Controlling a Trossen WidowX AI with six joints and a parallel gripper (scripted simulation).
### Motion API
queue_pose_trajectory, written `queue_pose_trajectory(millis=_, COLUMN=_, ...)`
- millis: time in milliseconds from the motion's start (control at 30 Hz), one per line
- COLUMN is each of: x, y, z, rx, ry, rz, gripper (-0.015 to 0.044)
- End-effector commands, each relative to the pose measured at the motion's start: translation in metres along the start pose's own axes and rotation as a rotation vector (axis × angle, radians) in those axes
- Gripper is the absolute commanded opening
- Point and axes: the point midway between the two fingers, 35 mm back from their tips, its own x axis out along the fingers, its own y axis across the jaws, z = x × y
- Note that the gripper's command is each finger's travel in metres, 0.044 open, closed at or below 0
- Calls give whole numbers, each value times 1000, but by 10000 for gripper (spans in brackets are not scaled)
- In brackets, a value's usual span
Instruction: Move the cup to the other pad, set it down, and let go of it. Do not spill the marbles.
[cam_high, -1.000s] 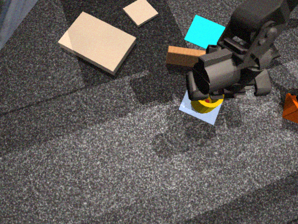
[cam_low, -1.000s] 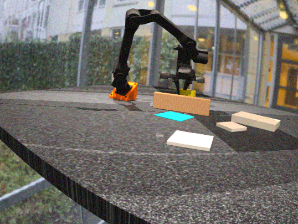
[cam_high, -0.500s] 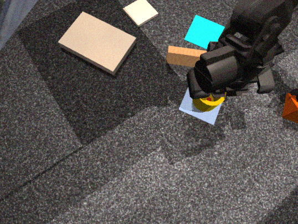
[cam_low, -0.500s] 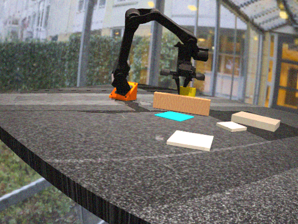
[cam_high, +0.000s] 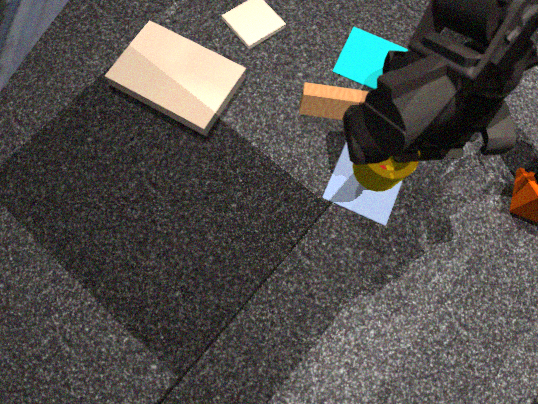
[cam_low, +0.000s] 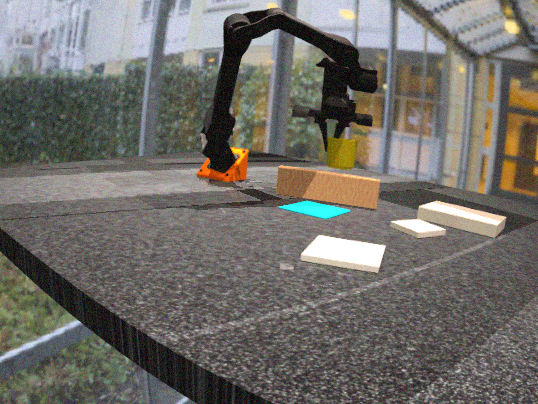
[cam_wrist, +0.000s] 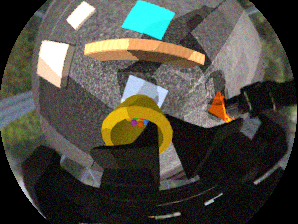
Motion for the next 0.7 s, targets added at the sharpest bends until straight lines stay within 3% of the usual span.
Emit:
queue_pose_trajectory(millis=0, x=-13, y=1, z=-1, rx=3, ry=4, rz=8, gripper=0)
queue_pose_trajectory(millis=667, x=-24, y=-2, z=1, rx=-2, ry=-1, rz=3, gripper=0)
